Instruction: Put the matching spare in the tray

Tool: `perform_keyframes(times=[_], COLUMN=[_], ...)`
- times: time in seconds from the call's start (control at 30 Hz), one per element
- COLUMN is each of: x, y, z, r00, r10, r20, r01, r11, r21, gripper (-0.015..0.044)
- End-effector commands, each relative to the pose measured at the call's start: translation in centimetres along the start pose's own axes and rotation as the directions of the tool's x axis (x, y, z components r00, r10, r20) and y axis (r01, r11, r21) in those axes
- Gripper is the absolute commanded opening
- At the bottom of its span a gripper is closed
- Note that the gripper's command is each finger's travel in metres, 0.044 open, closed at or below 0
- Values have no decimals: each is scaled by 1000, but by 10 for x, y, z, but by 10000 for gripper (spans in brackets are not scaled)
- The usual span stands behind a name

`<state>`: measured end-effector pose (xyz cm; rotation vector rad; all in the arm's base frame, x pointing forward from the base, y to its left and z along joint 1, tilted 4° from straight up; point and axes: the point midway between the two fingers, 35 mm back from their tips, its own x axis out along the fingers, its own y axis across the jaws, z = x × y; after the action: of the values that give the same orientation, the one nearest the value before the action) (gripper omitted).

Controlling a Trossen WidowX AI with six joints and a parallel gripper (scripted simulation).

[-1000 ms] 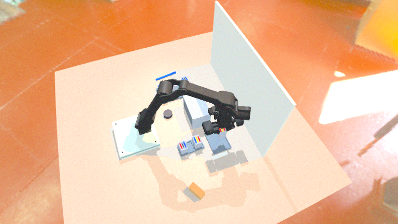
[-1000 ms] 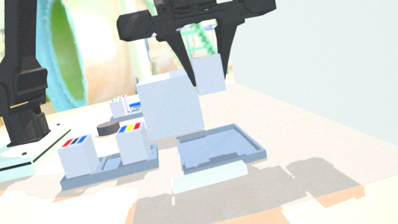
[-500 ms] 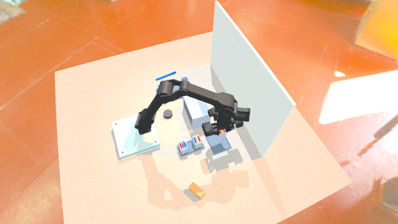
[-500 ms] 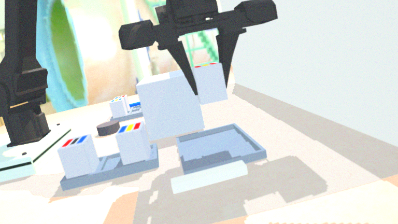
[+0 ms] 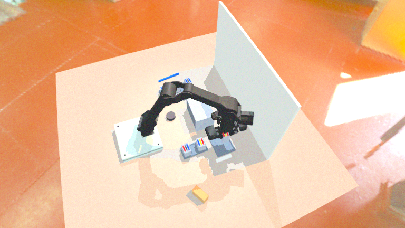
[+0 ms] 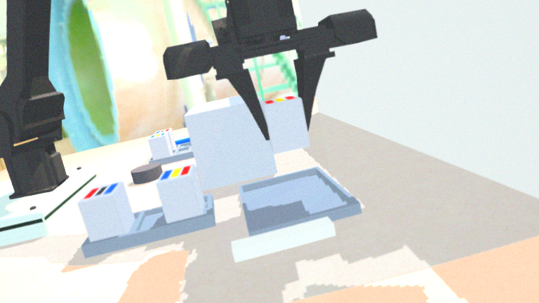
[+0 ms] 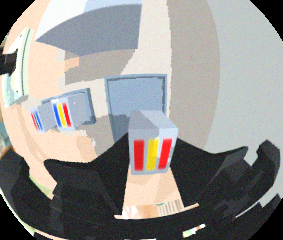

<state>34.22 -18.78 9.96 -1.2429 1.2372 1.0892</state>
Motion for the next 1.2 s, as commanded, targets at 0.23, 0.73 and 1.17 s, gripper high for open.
perform_keyframes(times=[0.23,0.73,1.17], x=[8,19,28], y=[0,2,3], z=[1,1,2], r00=[1000,1000,1000], r10=[-3,-3,-3], r20=[4,4,4], r01=[3,3,3], r11=[1000,1000,1000], r21=[-4,-4,-4], gripper=[0,0,0])
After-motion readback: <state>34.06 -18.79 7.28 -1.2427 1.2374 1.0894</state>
